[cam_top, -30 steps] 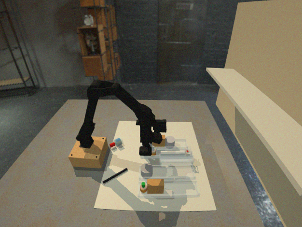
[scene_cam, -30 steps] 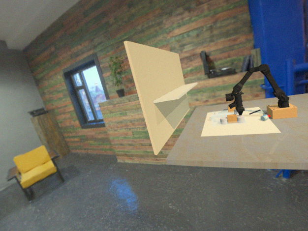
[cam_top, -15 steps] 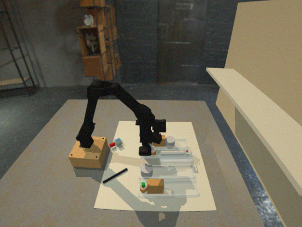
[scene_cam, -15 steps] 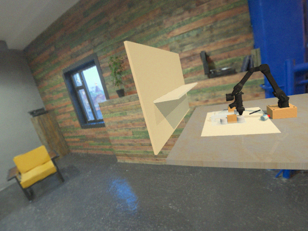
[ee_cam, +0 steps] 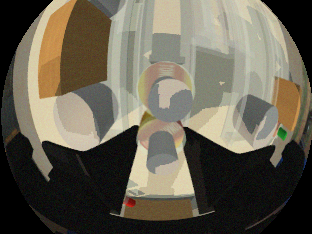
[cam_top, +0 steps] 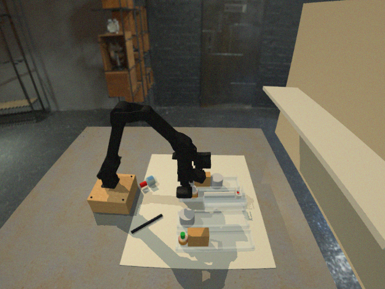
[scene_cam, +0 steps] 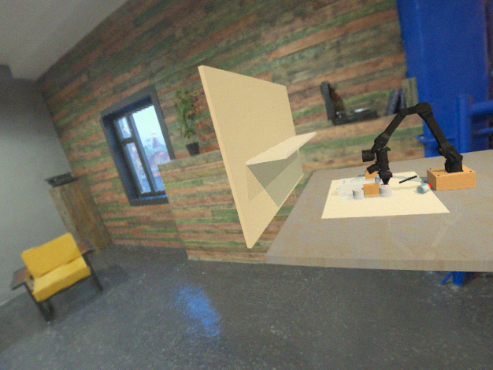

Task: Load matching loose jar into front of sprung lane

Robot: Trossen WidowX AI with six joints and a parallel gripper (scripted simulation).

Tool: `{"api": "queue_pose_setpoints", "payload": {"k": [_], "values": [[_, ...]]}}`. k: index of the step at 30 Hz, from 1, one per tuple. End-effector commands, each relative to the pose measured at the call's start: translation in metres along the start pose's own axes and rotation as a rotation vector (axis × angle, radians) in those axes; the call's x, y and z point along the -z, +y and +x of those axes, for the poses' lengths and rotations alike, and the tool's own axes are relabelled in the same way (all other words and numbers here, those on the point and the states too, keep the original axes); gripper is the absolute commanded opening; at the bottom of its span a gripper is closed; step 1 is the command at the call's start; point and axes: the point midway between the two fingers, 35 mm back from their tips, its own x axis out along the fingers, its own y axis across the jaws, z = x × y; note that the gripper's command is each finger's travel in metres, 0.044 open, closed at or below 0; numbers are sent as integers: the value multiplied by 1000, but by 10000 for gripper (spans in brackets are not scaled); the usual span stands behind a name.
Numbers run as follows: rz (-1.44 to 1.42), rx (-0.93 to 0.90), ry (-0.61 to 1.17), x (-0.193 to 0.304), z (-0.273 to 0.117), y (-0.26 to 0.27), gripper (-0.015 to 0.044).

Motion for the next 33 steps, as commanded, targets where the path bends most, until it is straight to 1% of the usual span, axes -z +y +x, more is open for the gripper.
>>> {"api": "queue_pose_setpoints", "payload": {"k": [1, 33], "values": [[2, 4, -12, -2, 0, -1, 0], [2, 3, -11, 5, 0, 0, 0]]}}
